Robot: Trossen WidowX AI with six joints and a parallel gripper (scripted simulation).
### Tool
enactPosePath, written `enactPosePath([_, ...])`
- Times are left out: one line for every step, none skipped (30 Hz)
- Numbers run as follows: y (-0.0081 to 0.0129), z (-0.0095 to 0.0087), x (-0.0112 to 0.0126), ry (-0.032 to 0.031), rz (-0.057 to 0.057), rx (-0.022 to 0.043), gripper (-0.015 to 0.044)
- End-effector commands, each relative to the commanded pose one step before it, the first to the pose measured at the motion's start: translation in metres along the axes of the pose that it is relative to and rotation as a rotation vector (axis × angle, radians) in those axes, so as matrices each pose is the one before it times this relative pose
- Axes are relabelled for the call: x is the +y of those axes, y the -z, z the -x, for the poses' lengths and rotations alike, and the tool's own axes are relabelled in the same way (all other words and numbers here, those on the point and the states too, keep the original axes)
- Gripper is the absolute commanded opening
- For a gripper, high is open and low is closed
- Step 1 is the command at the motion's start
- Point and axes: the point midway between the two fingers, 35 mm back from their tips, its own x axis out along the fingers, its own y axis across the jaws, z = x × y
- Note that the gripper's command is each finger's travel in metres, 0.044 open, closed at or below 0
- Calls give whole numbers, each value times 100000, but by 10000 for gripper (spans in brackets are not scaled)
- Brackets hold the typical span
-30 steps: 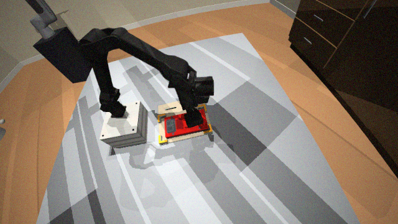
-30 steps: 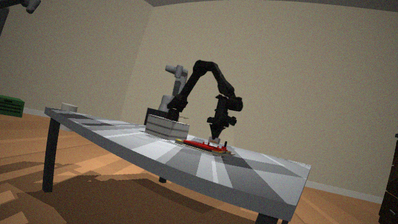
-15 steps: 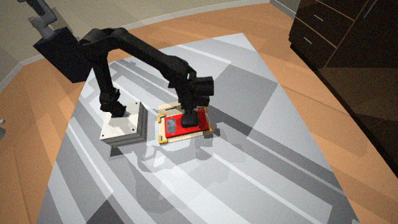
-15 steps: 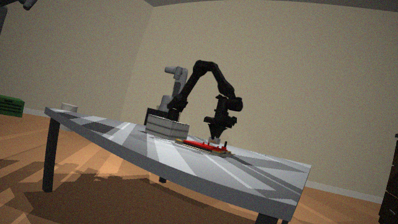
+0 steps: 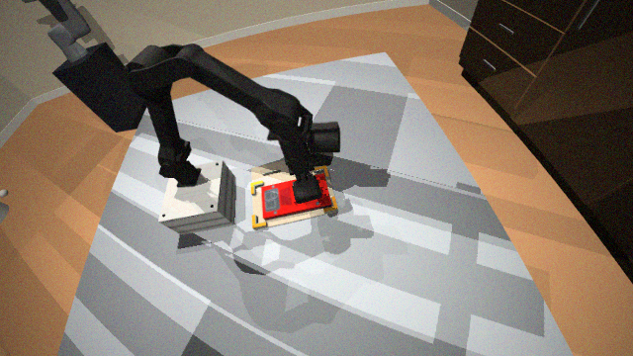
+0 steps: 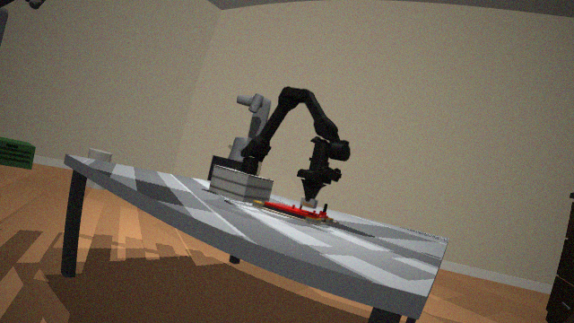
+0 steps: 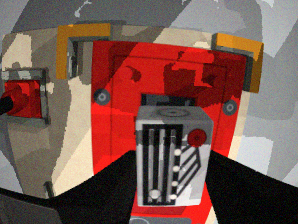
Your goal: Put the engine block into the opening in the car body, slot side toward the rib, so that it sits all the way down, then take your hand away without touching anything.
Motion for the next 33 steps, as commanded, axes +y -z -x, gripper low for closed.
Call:
enactPosePath([-21, -65, 69, -413, -3533, -142, 159])
enactPosePath([-1, -4, -1, 0, -1555, 0, 159])
enactPosePath([-1, -5, -1, 0, -1878, 0, 159])
enactPosePath([-1, -5, -1, 0, -2148, 0, 159])
enactPosePath([0, -6, -1, 0, -1930, 0, 159])
enactPosePath([0, -6, -1, 0, -1893, 0, 159])
enactPosePath([0, -12, -2, 0, -1324, 0, 159])
enactPosePath([0, -4, -1, 0, -458, 0, 159])
enactPosePath([0, -3, 0, 0, 369, 0, 159])
enactPosePath([0, -6, 0, 0, 800, 0, 159])
enactPosePath([0, -6, -1, 0, 1083, 0, 159])
enactPosePath([0, -7, -1, 0, 1367, 0, 159])
enactPosePath([0, -6, -1, 0, 1352, 0, 159])
enactPosePath([0, -6, -1, 0, 1397, 0, 159])
enactPosePath([0, -6, 0, 0, 1190, 0, 159])
enactPosePath([0, -6, 0, 0, 1156, 0, 159])
enactPosePath([7, -10, 0, 0, 1134, 1, 159])
enactPosePath([3, -5, 0, 0, 521, 0, 159])
enactPosePath([0, -13, 2, 0, 140, 0, 159])
enactPosePath([0, 0, 0, 0, 0, 0, 159])
enactPosePath([0, -7, 1, 0, -291, 0, 159])
enactPosePath([0, -7, 1, 0, -291, 0, 159])
enactPosePath([0, -8, 0, 0, -547, 0, 159])
enactPosePath([0, -5, 0, 0, -341, 0, 159])
enactPosePath([0, -8, 0, 0, -601, 0, 159])
enactPosePath([0, -5, 0, 0, -358, 0, 159])
enactPosePath([0, -8, 0, 0, -611, 0, 159])
enactPosePath([0, -5, 0, 0, -357, 0, 159])
enactPosePath([0, -9, 0, 0, -445, 0, 159])
enactPosePath([0, -5, 0, 0, -243, 0, 159])
enactPosePath([0, -13, 0, 0, -266, 0, 159])
enactPosePath([9, -7, -4, 0, 5, 1, 159])
enactPosePath([0, 0, 0, 0, 0, 0, 159])
